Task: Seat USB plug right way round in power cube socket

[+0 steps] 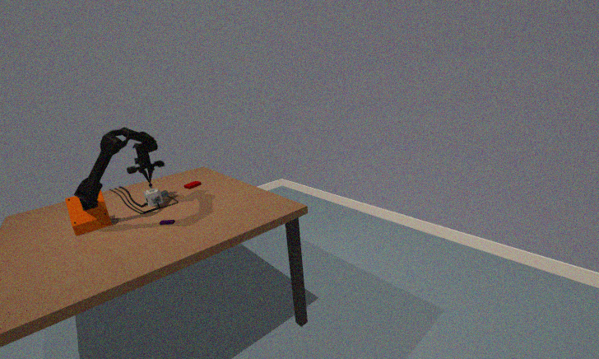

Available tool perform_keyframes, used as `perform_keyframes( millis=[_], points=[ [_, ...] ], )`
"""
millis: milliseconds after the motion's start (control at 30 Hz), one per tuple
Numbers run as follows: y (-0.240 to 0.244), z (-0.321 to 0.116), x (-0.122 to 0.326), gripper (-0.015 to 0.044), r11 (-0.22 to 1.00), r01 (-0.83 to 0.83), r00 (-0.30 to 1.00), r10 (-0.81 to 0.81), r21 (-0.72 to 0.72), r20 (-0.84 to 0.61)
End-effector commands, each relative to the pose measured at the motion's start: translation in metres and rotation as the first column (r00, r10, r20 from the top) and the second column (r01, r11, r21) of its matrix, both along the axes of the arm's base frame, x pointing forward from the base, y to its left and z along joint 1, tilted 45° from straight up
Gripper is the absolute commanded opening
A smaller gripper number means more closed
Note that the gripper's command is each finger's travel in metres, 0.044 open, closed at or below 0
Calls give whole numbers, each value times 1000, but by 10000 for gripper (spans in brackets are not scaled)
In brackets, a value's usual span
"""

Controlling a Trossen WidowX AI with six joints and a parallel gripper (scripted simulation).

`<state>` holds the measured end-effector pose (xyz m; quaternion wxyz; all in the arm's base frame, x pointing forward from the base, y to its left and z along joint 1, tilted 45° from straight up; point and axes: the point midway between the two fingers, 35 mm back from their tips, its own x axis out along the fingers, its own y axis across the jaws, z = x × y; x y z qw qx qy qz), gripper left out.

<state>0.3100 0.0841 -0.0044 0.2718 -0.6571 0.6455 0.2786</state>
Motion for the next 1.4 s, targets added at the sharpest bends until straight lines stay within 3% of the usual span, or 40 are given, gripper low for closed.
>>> perform_keyframes(
  millis=[0,1367],
  points=[
    [0,0,0,0,1000,-11,1000,11,1,-11],
    [-1,-4,0,0,1000,-8,1000,8,26,-8]
  ],
)
